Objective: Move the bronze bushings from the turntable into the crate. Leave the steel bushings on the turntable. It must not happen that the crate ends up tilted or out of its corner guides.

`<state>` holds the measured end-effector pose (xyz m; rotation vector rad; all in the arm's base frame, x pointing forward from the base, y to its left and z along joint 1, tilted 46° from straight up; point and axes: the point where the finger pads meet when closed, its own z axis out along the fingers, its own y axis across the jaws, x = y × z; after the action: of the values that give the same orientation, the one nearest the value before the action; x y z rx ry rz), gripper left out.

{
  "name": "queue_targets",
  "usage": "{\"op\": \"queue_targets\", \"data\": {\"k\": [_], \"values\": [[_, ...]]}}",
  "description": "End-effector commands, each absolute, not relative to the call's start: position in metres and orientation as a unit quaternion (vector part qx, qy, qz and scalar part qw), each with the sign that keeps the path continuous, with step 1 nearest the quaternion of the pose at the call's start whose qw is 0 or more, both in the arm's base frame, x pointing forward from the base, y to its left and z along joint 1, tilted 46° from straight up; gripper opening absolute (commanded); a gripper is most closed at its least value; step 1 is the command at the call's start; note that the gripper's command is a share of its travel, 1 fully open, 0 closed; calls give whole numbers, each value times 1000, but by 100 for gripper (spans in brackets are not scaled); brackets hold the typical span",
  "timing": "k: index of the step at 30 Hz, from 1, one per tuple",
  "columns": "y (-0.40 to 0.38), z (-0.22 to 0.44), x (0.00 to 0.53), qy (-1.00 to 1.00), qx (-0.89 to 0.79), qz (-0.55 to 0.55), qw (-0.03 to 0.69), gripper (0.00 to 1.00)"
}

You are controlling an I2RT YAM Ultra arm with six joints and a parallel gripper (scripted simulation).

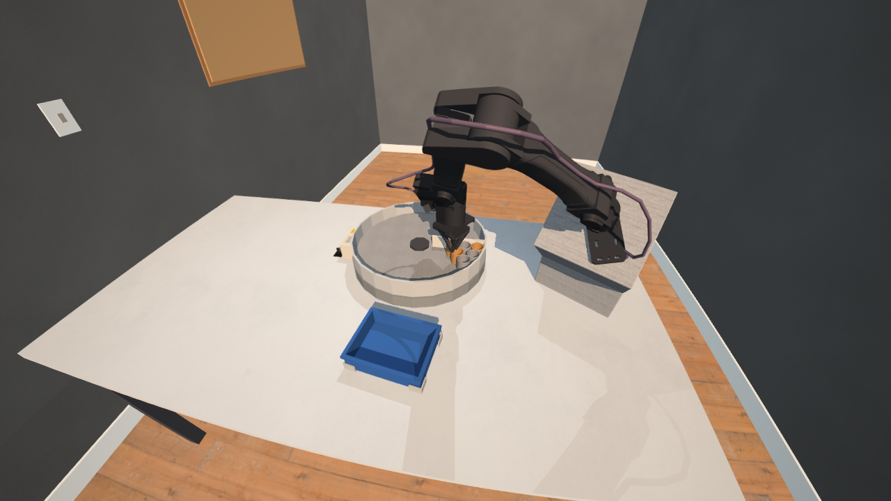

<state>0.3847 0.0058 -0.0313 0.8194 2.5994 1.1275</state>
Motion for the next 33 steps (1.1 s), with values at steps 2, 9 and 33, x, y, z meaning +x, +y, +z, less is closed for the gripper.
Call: {"op": "queue_targets", "data": {"k": [2,9,33], "values": [[-8,-29,397,876,282,375,116,15],[-6,-34,392,876,284,375,110,15],[-2,-44,379,876,288,375,96,15]]}}
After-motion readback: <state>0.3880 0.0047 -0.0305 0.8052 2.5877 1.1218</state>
